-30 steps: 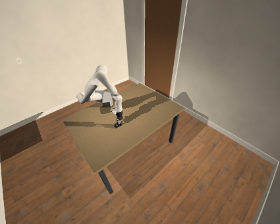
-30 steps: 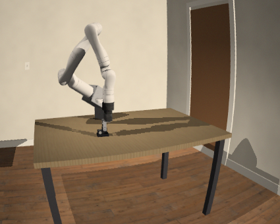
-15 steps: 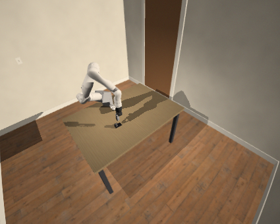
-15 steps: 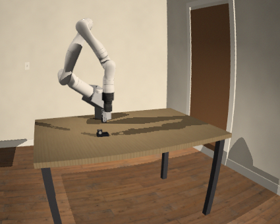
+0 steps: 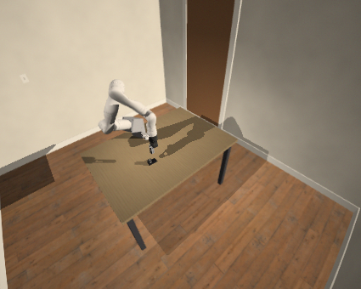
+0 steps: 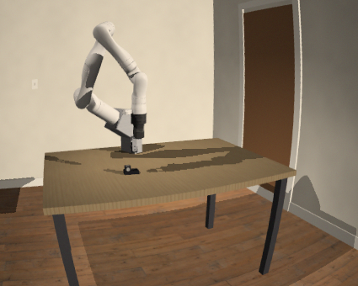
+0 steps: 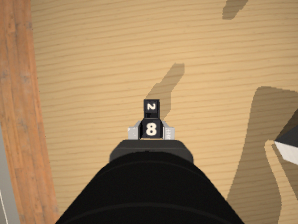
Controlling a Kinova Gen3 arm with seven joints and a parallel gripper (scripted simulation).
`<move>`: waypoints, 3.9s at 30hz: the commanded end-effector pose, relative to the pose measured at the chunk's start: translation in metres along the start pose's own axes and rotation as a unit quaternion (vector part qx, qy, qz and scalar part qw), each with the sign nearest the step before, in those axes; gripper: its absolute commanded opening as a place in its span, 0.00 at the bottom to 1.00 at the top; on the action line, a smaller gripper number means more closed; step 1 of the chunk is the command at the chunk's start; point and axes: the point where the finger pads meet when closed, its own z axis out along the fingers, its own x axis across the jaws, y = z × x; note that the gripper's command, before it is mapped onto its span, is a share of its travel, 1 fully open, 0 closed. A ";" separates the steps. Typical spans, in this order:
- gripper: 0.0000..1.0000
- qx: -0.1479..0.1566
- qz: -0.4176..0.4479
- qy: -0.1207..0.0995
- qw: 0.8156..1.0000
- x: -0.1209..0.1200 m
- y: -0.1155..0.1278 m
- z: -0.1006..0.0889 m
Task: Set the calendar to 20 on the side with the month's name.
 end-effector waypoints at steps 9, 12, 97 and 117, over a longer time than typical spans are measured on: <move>0.57 0.000 0.018 0.000 1.000 0.000 -0.003 0.000; 0.57 0.002 0.048 0.000 0.999 -0.001 -0.010 0.001; 0.57 -0.001 0.707 0.000 0.707 -0.001 -0.123 0.077; 0.57 -0.001 0.707 0.000 0.707 -0.001 -0.123 0.105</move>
